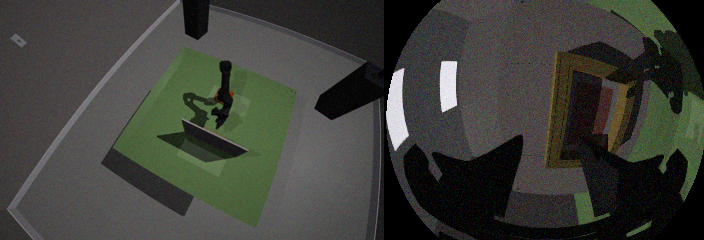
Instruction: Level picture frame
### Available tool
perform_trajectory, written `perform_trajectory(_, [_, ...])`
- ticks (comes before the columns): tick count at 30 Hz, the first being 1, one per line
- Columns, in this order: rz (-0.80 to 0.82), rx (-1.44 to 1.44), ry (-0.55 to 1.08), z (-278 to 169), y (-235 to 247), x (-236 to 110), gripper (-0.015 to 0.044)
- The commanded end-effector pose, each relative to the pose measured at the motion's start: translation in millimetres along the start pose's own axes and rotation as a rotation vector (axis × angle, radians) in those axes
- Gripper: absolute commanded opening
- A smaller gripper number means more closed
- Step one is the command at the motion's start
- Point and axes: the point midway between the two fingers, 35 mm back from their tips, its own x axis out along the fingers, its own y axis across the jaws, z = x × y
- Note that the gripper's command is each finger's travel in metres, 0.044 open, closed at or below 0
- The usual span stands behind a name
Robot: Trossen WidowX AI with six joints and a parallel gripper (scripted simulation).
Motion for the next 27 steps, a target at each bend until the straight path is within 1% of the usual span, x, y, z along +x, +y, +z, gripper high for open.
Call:
perform_trajectory(1, [-0.002, -0.046, 0.0, 1.4, -5.6, -31.9, 0.026])
perform_trajectory(4, [-0.001, -0.071, 0.001, 3.4, -10.9, -50.5, 0.026])
perform_trajectory(9, [0.004, -0.065, 0.004, 0.0, -5.2, -49.8, 0.026])
perform_trajectory(15, [0.003, -0.145, 0.002, -11.6, 14.7, -90.8, 0.026])
perform_trajectory(21, [-0.008, -0.225, 0.002, -5.3, 26.6, -130.8, 0.026])
perform_trajectory(27, [-0.009, -0.231, 0.004, -4.3, 26.9, -133.8, 0.026])
